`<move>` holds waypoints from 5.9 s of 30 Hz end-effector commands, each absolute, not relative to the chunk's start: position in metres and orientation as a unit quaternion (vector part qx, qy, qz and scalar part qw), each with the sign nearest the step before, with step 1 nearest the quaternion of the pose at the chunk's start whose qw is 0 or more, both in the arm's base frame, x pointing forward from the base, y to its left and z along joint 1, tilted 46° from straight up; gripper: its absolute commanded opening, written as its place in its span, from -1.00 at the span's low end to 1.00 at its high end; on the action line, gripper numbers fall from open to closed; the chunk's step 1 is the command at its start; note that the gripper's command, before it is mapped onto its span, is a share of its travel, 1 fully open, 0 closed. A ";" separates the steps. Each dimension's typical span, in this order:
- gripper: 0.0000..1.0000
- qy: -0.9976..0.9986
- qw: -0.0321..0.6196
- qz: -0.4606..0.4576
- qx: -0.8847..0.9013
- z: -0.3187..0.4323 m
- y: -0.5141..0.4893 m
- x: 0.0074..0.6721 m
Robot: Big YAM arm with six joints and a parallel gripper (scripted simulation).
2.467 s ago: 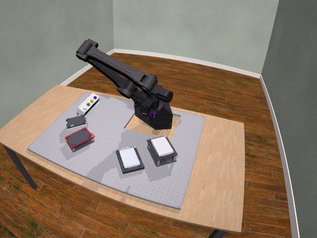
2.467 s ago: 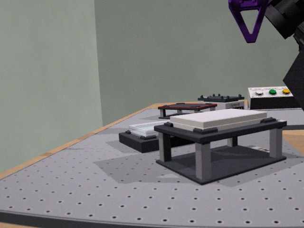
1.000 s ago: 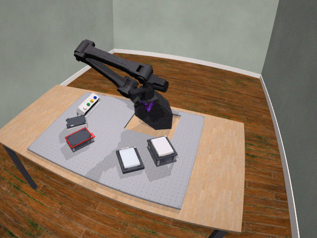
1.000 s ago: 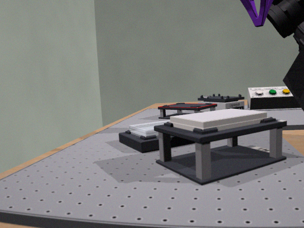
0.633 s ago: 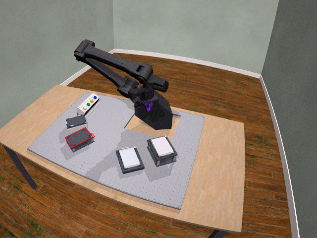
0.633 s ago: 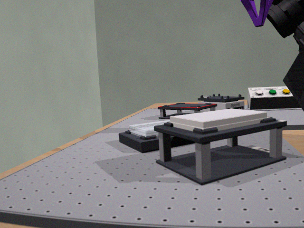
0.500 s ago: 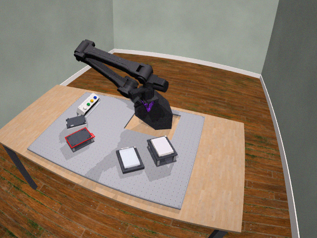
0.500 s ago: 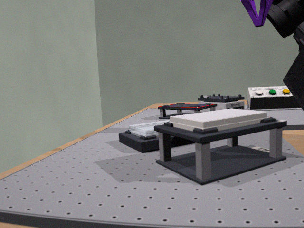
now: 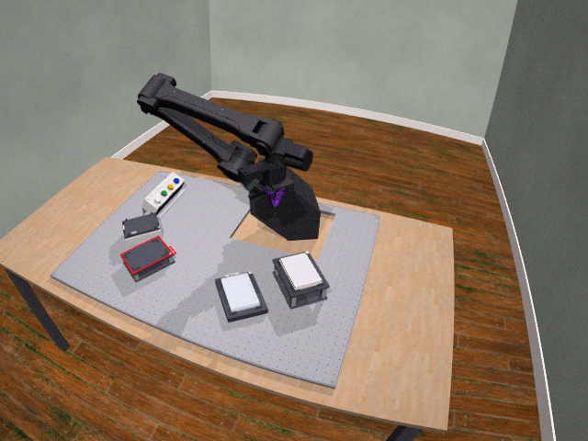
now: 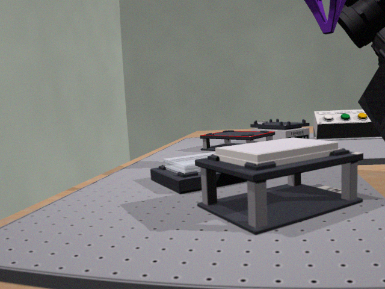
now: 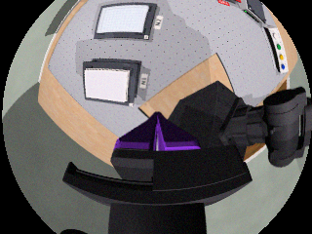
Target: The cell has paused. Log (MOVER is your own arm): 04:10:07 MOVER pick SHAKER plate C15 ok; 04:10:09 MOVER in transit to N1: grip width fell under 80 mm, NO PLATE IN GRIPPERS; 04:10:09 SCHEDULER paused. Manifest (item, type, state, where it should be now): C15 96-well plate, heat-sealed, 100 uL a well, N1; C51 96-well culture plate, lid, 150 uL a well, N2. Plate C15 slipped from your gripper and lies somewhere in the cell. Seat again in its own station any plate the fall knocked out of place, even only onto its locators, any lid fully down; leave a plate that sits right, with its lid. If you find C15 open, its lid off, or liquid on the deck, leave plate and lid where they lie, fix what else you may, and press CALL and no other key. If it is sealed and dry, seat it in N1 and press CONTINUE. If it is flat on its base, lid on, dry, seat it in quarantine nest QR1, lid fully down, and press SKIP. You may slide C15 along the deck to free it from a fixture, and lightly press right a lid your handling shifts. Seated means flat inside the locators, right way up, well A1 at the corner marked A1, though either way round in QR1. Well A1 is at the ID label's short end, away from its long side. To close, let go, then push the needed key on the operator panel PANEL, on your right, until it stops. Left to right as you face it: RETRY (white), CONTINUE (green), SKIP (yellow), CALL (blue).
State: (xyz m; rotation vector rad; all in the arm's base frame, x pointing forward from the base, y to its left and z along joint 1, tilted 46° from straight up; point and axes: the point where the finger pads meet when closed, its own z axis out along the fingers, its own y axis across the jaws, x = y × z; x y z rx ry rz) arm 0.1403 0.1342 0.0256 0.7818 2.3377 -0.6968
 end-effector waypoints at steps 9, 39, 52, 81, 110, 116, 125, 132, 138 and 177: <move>-1.00 0.825 0.320 -0.217 0.412 0.035 0.126 0.147; -1.00 0.738 0.356 -0.169 0.548 0.114 0.071 0.208; -1.00 0.738 0.356 -0.169 0.548 0.114 0.071 0.208; -1.00 0.713 0.361 -0.155 0.582 0.142 0.043 0.212; -1.00 0.663 0.382 -0.096 0.636 0.244 -0.045 0.220; -1.00 0.662 0.386 -0.097 0.635 0.262 -0.070 0.208; -1.00 0.660 0.392 -0.099 0.633 0.284 -0.099 0.194; -1.00 0.658 0.398 -0.103 0.631 0.302 -0.122 0.182; -1.00 0.666 0.383 -0.114 0.629 0.284 -0.125 0.176; -1.00 0.674 0.371 -0.127 0.627 0.313 -0.211 0.079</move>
